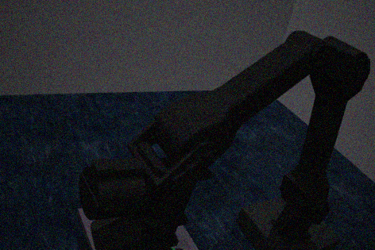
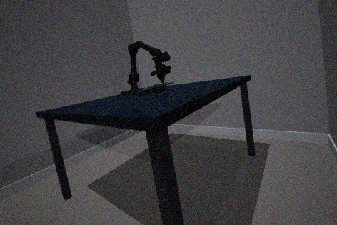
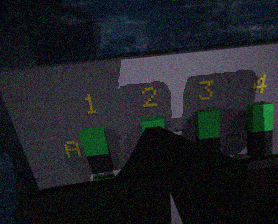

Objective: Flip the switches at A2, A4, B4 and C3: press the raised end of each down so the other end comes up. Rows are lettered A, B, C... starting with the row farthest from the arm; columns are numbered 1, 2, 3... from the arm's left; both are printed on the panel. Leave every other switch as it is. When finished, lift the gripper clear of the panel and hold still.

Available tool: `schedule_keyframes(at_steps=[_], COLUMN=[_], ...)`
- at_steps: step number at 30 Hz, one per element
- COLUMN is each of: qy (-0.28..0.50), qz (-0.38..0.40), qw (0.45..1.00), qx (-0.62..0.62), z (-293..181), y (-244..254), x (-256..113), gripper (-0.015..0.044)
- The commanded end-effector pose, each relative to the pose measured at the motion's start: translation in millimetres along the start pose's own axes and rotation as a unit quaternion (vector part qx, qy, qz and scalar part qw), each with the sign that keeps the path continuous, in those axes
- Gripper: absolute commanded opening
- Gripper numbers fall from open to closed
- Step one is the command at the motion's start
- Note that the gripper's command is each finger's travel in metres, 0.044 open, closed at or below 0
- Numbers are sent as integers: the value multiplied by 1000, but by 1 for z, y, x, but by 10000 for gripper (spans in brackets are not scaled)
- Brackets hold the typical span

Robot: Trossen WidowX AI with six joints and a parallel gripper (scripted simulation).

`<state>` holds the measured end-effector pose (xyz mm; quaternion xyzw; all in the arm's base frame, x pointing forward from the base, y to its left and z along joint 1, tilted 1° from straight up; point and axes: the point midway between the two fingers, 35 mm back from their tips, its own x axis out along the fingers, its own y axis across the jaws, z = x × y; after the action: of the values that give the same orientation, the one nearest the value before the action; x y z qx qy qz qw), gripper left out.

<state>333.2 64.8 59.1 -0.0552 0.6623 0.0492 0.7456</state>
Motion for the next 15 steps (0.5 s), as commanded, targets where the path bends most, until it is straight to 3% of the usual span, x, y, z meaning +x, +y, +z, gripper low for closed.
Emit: schedule_keyframes(at_steps=[1, 6, 12, 15], qy=[-2, -14, -14, -14], qz=[-2, -2, -2, -3], qw=[1000, 1000, 1000, 1000], qx=[1, 1, 1, 1], z=[1, -2, -2, -9], y=[-1, 0, -3, -36], x=[1, -60, -64, -64], gripper=[0, 0, 0, 0])
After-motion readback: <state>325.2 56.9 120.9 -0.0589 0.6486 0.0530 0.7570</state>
